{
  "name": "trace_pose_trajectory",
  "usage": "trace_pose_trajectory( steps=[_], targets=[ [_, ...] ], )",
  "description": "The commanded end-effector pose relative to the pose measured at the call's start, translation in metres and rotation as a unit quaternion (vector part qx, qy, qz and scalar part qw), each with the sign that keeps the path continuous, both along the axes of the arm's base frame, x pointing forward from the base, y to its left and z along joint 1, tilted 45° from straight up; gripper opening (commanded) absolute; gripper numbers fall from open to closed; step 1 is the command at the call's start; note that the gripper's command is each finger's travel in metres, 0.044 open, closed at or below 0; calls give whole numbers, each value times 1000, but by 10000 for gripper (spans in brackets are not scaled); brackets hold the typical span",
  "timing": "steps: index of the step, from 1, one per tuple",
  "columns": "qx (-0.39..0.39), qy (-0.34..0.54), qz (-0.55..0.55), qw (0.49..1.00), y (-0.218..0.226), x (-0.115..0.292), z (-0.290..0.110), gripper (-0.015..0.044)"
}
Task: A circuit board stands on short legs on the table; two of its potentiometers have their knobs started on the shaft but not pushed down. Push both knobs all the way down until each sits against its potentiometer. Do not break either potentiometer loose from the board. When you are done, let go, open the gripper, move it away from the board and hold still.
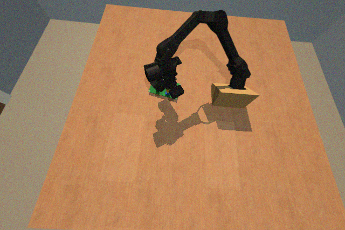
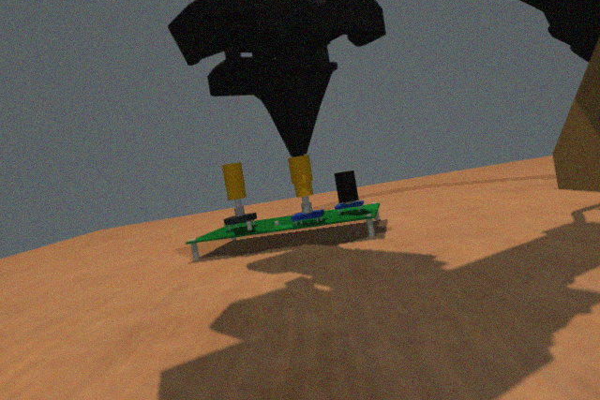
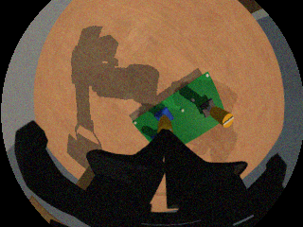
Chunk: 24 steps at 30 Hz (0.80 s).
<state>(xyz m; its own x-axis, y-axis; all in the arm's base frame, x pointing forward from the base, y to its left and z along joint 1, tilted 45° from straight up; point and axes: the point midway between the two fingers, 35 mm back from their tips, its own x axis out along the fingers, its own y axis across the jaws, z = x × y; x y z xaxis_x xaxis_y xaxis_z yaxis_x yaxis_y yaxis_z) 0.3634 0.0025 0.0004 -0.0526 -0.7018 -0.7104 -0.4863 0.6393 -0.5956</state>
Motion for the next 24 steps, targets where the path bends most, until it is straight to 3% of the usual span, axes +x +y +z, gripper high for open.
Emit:
trace_pose_trajectory(
  steps=[1, 24],
  targets=[
    [-1, -1, -2, 1000, -5, 1, -2, 0],
    [-1, -1, -2, 1000, -6, 1, -4, 0]
  ],
)
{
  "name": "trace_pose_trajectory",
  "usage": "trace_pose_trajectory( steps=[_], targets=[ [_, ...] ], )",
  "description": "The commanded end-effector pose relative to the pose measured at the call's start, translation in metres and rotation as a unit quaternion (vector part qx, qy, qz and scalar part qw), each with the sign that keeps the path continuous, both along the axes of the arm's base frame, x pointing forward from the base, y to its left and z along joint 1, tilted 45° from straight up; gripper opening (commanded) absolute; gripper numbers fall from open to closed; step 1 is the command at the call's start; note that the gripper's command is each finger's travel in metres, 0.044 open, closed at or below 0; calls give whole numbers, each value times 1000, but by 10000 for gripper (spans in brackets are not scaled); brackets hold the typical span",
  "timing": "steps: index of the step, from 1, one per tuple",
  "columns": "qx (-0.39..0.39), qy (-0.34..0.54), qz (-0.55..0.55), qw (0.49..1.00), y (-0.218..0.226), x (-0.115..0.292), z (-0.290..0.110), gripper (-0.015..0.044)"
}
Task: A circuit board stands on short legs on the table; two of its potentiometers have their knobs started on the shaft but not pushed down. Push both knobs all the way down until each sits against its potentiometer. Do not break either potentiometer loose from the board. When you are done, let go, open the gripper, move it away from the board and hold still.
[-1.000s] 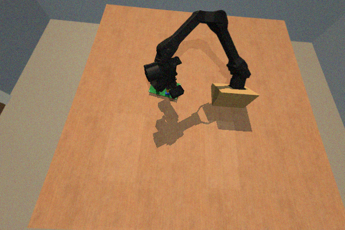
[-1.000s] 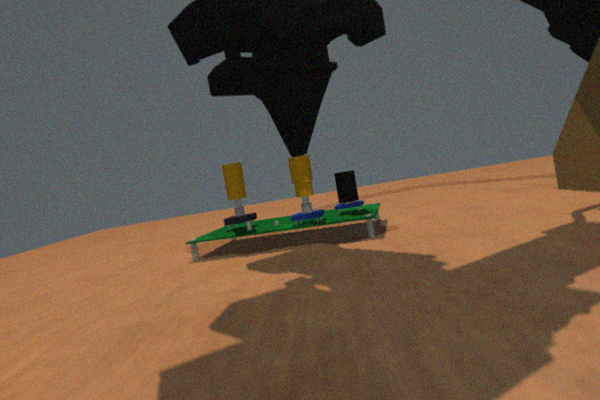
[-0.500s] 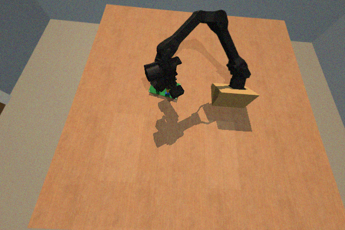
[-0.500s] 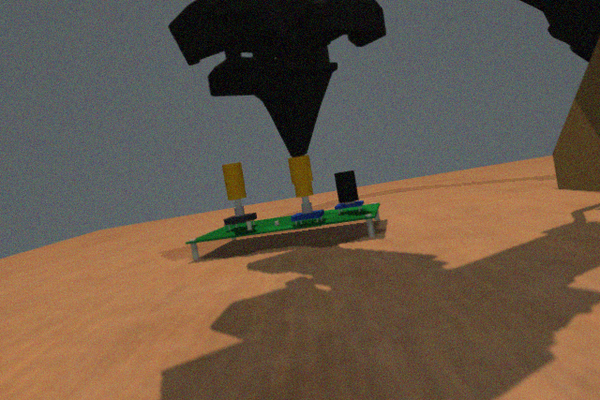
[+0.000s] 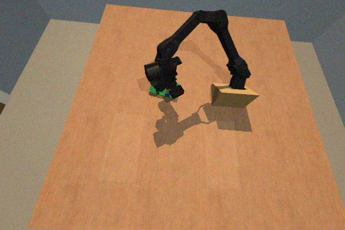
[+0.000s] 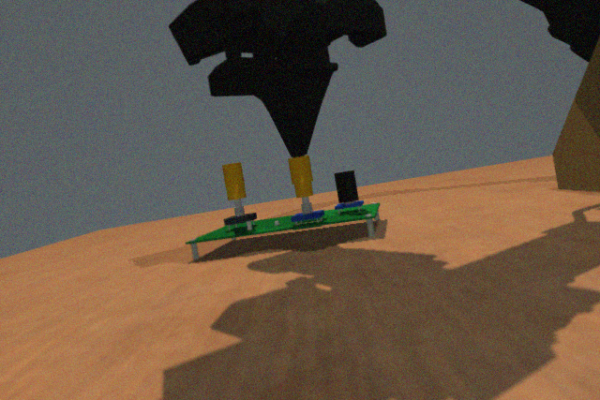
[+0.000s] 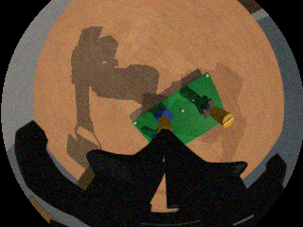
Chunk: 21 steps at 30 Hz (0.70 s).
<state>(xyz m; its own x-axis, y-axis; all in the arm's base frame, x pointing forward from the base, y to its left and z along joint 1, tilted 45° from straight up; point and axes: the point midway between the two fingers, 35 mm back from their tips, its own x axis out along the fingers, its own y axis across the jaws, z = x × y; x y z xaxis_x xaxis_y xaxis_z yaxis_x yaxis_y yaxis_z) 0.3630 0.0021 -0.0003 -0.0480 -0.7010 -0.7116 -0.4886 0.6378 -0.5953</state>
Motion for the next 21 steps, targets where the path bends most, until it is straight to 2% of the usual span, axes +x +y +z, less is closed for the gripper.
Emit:
trace_pose_trajectory(
  steps=[1, 21],
  targets=[
    [-2, 0, -4, 1000, -6, 1, -3, 0],
    [-2, 0, -4, 1000, -8, 1, -5, 0]
  ],
)
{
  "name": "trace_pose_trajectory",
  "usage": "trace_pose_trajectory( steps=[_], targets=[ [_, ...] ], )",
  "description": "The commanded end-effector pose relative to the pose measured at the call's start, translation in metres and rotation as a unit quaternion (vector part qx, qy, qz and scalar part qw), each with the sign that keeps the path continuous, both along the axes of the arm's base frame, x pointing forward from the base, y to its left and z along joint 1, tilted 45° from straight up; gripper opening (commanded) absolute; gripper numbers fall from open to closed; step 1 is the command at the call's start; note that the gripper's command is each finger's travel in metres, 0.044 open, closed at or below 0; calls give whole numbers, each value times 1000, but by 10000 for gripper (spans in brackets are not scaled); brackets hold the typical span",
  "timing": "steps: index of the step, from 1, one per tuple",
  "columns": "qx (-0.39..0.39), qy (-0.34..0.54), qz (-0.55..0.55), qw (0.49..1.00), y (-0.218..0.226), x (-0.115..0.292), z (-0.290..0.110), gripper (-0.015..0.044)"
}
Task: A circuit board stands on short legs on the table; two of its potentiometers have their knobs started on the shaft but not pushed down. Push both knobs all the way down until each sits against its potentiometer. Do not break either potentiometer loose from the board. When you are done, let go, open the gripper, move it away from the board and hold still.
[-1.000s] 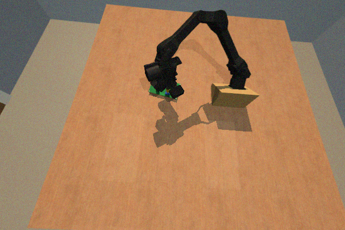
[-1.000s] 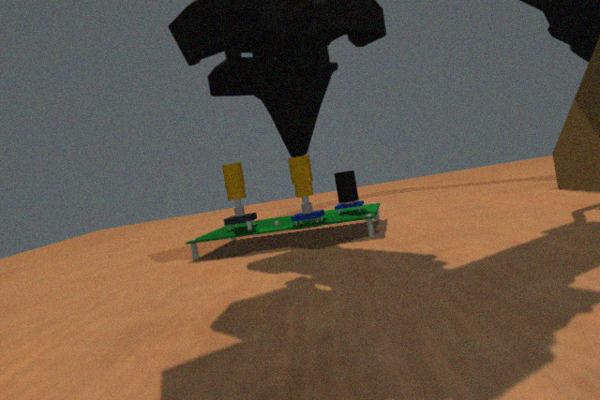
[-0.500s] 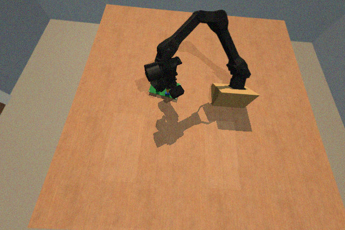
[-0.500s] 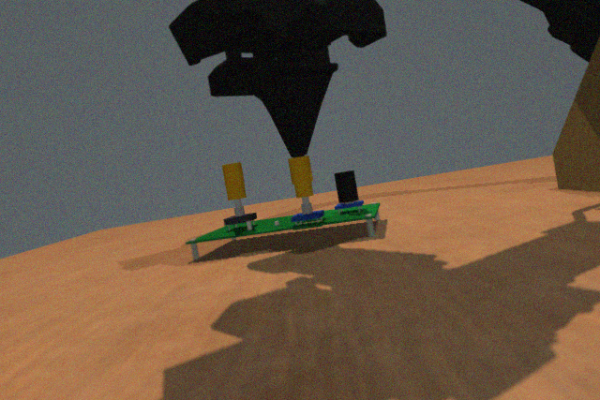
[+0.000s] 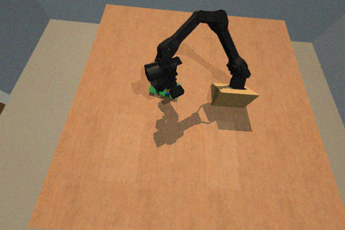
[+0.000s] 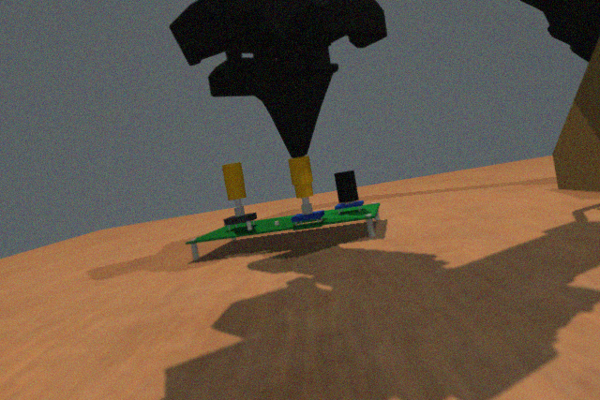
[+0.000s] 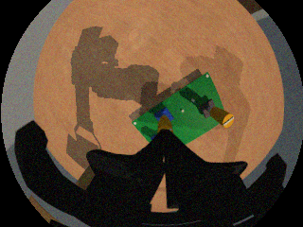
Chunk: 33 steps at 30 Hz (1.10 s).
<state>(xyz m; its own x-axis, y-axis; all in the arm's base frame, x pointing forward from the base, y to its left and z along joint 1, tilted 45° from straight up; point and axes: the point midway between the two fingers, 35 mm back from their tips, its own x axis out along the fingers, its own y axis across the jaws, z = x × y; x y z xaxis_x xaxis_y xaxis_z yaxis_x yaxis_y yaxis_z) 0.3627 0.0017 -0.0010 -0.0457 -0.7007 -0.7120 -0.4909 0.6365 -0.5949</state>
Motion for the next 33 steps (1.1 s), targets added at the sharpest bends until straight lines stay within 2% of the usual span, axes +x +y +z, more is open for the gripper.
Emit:
trace_pose_trajectory(
  steps=[1, 33],
  targets=[
    [-2, 0, -6, 1000, -8, 1, -5, 0],
    [-2, 0, -6, 1000, -11, 1, -8, 0]
  ],
)
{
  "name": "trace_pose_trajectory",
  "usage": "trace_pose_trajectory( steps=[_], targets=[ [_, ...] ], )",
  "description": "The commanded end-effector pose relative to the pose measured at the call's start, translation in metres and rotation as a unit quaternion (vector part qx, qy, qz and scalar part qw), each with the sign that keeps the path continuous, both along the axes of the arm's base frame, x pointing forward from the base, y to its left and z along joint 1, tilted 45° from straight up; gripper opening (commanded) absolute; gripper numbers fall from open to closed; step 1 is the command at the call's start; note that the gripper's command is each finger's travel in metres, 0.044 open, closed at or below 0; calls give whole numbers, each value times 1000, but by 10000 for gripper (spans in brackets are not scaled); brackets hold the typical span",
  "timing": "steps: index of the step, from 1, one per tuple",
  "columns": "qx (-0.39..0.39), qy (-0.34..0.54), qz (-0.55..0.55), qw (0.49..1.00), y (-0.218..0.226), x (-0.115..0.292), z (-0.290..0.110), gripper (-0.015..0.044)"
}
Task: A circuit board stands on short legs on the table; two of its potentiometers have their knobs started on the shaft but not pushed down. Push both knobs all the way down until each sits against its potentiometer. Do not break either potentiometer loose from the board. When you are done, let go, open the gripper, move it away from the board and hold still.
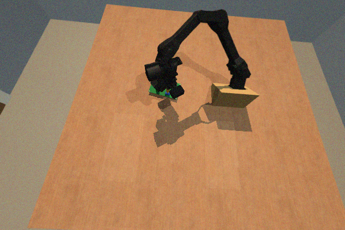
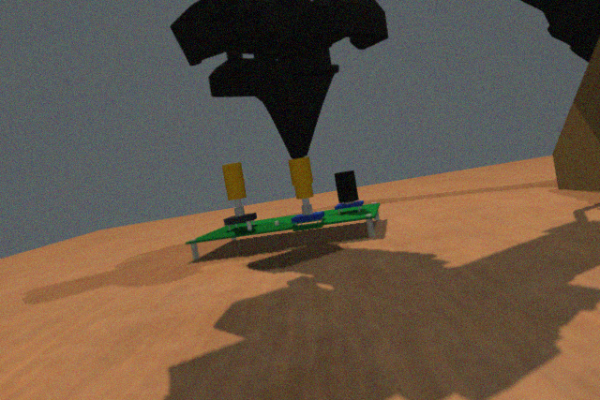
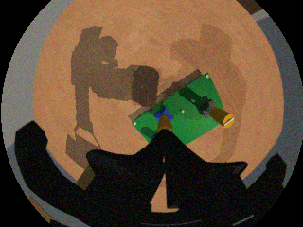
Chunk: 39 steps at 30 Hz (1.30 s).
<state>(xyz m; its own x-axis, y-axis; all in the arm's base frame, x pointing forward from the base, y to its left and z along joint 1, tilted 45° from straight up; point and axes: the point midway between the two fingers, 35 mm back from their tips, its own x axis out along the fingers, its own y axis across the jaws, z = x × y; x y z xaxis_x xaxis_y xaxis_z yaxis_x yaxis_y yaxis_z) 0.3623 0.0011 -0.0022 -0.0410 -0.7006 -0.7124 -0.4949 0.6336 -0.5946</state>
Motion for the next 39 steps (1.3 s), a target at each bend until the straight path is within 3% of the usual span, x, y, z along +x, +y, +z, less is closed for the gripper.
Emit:
trace_pose_trajectory(
  steps=[1, 39],
  targets=[
    [-2, 0, -9, 1000, -11, 2, -7, 0],
    [-3, 0, -9, 1000, -14, 1, -10, 0]
  ],
)
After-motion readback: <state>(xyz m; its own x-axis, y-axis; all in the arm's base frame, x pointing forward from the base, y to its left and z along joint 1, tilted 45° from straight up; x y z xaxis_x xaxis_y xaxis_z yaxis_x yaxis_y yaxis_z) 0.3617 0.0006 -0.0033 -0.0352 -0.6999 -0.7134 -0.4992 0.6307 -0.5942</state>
